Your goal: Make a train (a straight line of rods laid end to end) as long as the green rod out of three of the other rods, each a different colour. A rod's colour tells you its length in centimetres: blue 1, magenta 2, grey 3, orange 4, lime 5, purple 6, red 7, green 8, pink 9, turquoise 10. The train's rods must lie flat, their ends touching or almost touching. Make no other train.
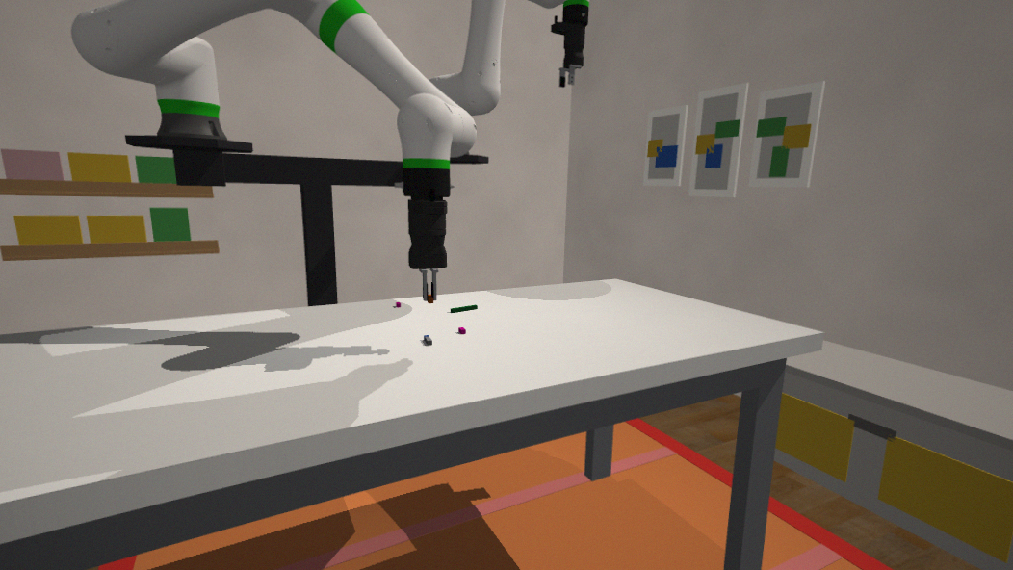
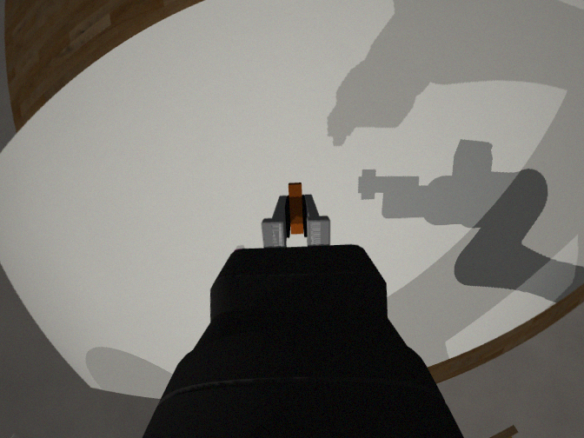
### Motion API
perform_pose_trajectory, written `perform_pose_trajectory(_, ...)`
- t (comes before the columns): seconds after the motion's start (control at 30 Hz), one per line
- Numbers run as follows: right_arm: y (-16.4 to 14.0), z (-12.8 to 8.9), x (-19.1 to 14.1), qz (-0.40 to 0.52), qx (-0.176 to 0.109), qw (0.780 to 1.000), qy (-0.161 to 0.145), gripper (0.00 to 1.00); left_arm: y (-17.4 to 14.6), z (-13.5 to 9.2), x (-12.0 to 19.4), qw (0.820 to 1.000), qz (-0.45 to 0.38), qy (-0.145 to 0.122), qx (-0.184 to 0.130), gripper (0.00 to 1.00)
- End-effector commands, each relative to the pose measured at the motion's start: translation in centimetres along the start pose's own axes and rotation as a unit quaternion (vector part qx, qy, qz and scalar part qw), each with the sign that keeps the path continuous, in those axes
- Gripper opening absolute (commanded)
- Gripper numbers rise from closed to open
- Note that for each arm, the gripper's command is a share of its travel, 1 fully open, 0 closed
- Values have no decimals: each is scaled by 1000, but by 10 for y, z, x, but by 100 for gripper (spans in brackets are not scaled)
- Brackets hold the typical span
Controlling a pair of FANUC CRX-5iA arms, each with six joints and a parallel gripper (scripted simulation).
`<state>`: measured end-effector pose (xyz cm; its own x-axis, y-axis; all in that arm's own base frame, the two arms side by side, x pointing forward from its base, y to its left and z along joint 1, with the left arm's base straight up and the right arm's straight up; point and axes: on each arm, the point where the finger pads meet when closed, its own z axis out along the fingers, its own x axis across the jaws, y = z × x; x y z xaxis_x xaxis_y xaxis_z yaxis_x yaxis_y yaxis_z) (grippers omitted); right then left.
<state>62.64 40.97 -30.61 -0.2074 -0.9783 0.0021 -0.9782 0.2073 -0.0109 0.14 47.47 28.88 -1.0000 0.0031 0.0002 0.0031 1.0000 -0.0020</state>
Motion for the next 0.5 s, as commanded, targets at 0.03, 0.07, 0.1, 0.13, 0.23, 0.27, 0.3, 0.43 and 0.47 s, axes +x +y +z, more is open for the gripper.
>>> perform_pose_trajectory(0.03,-3,-1,-3,-30,-5,1000,-2,24,0,-1,0,1000,0,0,-1,100)
perform_pose_trajectory(0.07,-3,-1,-3,-32,-5,999,-2,24,0,-1,0,1000,0,0,-1,100)
perform_pose_trajectory(0.1,-3,-1,-3,-34,-5,999,-2,24,0,-1,0,1000,0,0,-1,100)
perform_pose_trajectory(0.13,-3,-2,-3,-36,-5,999,-2,24,0,-1,0,1000,0,0,-1,100)
perform_pose_trajectory(0.23,-3,-2,-3,-37,-5,999,-2,24,0,-1,0,1000,0,0,-1,100)
perform_pose_trajectory(0.27,-3,-2,-3,-38,-5,999,-2,24,0,-1,0,1000,0,0,-1,100)
perform_pose_trajectory(0.3,-3,-2,-3,-38,-5,999,-2,24,0,-1,0,1000,0,0,-1,100)
perform_pose_trajectory(0.43,-3,-2,-3,-38,-5,999,-2,24,0,-1,0,1000,0,0,-1,100)
perform_pose_trajectory(0.47,-3,-2,-3,-38,-5,999,-2,24,0,-1,0,1000,0,0,-1,100)
